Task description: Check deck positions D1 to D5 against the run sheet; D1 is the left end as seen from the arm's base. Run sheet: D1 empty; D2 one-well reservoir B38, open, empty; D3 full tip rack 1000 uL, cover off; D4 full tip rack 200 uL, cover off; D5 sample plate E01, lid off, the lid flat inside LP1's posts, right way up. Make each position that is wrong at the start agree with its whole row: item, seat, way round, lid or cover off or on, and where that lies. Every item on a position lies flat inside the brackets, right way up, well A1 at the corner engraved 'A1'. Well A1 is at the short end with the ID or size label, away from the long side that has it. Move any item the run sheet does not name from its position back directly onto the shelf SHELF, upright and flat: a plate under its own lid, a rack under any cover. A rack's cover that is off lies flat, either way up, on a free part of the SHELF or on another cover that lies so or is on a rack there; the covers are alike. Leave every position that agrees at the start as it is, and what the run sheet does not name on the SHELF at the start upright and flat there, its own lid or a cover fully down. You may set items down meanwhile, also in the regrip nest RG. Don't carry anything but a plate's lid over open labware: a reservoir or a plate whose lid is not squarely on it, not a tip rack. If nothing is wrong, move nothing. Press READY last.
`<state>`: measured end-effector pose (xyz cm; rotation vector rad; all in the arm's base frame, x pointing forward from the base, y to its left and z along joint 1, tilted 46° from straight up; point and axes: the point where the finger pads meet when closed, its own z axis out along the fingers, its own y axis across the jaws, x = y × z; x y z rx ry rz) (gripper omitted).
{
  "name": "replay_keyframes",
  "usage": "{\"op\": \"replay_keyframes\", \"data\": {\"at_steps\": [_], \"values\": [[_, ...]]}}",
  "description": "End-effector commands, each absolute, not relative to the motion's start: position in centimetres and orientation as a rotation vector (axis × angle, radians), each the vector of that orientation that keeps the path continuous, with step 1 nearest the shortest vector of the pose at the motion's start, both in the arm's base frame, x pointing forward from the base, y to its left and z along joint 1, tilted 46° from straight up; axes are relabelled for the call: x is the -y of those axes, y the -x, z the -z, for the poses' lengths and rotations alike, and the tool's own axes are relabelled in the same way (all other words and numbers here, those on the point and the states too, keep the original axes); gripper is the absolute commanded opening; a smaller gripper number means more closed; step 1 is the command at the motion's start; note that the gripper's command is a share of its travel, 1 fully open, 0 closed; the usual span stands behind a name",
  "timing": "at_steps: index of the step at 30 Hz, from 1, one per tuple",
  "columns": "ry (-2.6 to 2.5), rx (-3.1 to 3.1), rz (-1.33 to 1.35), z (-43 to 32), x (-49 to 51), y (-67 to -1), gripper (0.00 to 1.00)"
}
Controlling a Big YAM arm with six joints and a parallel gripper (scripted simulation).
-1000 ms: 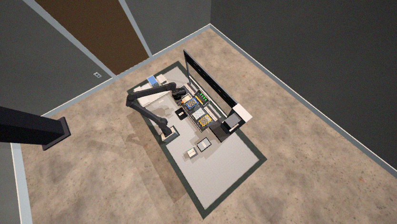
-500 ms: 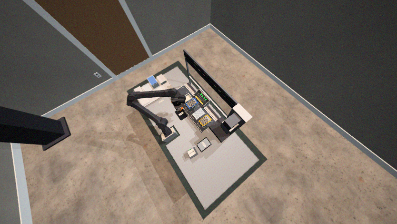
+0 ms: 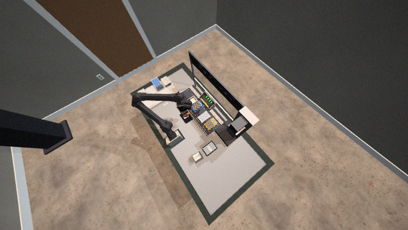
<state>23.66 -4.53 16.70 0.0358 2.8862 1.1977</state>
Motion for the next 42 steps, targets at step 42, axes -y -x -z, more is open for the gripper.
{"op": "replay_keyframes", "data": {"at_steps": [42], "values": [[-0.002,-2.860,-1.118,-6.0,17.8,-25.2,1.00]]}}
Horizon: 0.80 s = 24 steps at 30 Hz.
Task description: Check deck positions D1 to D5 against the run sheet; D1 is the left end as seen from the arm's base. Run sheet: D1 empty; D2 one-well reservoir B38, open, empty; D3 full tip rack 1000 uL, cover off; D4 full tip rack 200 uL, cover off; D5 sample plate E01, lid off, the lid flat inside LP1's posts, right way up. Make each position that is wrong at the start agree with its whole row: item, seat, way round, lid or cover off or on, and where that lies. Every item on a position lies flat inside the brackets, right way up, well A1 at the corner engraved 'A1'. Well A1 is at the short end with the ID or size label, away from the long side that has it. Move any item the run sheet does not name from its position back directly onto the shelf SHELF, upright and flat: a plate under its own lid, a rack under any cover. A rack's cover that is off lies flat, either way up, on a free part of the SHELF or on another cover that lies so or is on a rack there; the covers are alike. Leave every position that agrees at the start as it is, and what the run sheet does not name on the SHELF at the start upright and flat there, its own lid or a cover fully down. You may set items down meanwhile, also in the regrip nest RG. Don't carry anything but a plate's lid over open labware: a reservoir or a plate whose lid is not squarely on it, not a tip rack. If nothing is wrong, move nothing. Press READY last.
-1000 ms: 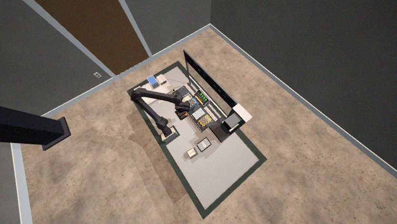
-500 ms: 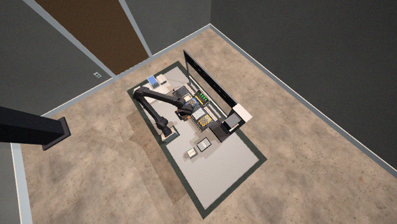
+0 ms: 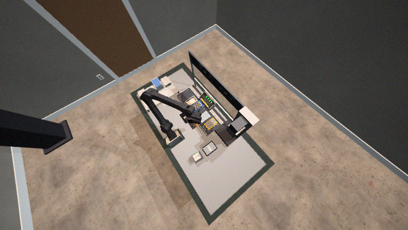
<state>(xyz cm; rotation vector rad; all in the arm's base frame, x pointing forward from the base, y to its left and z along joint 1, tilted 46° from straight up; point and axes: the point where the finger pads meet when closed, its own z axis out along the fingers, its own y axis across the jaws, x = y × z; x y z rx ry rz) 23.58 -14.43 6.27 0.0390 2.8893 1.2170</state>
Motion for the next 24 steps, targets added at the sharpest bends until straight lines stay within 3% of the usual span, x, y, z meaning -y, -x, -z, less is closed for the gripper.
{"op": "replay_keyframes", "data": {"at_steps": [1,22,24], "values": [[-0.002,-2.860,-1.118,-5.7,18.2,-25.1,1.00],[0.020,-2.872,-1.179,-0.1,20.8,-24.4,1.00],[0.006,-2.874,-1.128,-0.7,22.3,-26.7,1.00]]}}
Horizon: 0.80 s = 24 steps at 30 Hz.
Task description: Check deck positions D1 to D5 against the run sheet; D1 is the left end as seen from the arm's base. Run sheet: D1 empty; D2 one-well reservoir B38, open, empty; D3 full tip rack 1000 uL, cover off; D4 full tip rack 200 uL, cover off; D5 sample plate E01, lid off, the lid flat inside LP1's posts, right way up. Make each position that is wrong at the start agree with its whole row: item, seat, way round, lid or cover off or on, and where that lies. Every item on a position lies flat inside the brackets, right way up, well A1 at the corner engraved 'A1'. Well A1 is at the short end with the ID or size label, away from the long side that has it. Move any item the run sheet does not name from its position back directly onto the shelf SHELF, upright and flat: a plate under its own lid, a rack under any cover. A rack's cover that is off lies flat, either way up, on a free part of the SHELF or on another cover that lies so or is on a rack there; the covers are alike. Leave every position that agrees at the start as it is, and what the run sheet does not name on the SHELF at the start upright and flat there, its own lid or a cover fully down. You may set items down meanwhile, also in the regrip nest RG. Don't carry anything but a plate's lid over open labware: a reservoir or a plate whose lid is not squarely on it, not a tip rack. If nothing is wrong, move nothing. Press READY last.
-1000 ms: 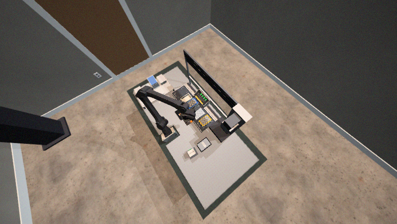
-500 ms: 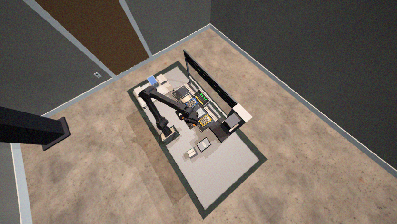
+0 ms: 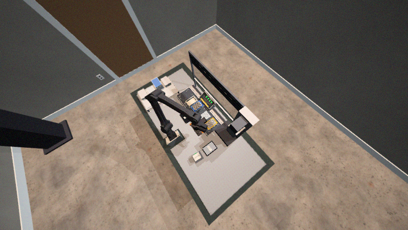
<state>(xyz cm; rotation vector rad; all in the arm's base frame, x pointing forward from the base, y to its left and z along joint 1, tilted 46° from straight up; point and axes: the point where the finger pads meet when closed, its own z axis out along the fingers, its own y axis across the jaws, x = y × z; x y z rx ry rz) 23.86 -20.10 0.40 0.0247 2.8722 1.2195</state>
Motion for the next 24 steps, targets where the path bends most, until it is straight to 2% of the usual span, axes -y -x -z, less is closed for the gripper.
{"op": "replay_keyframes", "data": {"at_steps": [1,24], "values": [[0.006,-2.874,-1.131,-0.7,22.2,-27.2,1.00],[-0.001,-2.869,-1.168,-1.3,21.6,-36.6,1.00]]}}
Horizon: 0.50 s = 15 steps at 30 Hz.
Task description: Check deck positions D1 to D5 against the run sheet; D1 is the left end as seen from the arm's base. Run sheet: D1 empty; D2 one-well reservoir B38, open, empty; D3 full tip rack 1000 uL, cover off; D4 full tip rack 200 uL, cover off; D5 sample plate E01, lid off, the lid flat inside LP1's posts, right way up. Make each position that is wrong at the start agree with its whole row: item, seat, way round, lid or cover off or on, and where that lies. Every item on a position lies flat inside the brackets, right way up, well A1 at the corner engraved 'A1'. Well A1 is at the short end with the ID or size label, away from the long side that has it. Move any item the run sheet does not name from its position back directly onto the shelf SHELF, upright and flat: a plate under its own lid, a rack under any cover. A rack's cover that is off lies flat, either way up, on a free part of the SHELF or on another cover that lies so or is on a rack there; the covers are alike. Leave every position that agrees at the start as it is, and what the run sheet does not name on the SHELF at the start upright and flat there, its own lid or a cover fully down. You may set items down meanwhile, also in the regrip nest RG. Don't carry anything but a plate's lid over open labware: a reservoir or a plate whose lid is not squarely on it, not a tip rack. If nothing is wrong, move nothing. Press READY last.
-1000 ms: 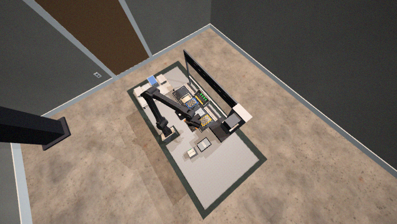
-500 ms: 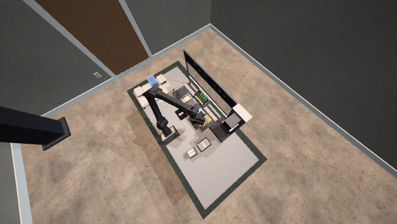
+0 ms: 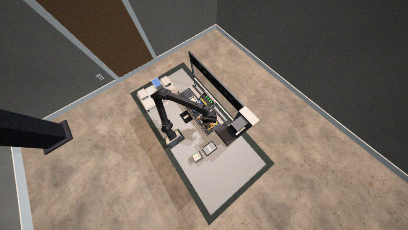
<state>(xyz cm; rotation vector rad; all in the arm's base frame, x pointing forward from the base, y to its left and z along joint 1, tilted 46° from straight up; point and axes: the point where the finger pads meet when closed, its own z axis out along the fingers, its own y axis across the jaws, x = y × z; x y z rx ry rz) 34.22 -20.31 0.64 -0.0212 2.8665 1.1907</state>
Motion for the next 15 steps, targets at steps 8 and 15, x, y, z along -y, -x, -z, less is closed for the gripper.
{"op": "replay_keyframes", "data": {"at_steps": [8,15], "values": [[0.000,-2.868,-1.171,-1.4,21.5,-40.5,1.00],[-0.052,-2.859,-1.162,-1.4,23.1,-41.4,1.00]]}}
